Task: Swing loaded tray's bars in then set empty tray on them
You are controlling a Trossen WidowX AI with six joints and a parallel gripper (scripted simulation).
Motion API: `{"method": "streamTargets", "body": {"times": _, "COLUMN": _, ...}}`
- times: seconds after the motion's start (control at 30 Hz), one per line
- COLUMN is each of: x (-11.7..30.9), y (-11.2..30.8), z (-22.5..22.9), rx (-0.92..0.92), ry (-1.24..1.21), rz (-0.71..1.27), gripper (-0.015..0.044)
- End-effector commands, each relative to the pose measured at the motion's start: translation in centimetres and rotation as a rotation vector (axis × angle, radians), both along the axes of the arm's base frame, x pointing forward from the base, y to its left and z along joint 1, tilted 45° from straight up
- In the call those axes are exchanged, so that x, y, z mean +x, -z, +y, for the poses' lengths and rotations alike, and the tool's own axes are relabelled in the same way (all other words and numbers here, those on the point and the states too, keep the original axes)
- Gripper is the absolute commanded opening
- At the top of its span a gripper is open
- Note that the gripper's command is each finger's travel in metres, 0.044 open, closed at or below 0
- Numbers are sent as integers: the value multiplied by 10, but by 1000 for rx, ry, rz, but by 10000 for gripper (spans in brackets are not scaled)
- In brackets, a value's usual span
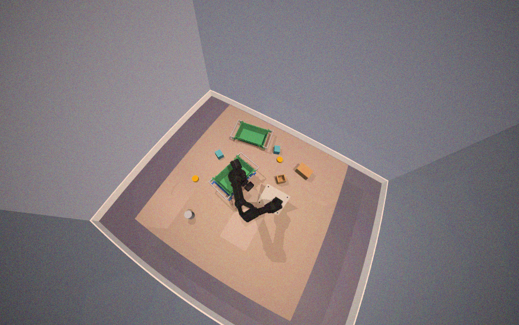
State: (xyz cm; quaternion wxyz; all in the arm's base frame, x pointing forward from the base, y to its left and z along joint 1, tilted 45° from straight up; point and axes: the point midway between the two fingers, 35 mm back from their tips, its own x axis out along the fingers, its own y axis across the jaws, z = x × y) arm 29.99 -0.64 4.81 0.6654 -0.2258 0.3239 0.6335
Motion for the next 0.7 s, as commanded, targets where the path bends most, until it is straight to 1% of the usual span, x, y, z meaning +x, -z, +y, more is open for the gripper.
{"method": "streamTargets", "body": {"times": 0.0, "x": -2, "y": 0, "z": 8, "rx": 8, "ry": -23, "rz": 7, "gripper": 44}}
{"method": "streamTargets", "body": {"times": 0.67, "x": -2, "y": 0, "z": 8, "rx": 8, "ry": -23, "rz": 7, "gripper": 337}}
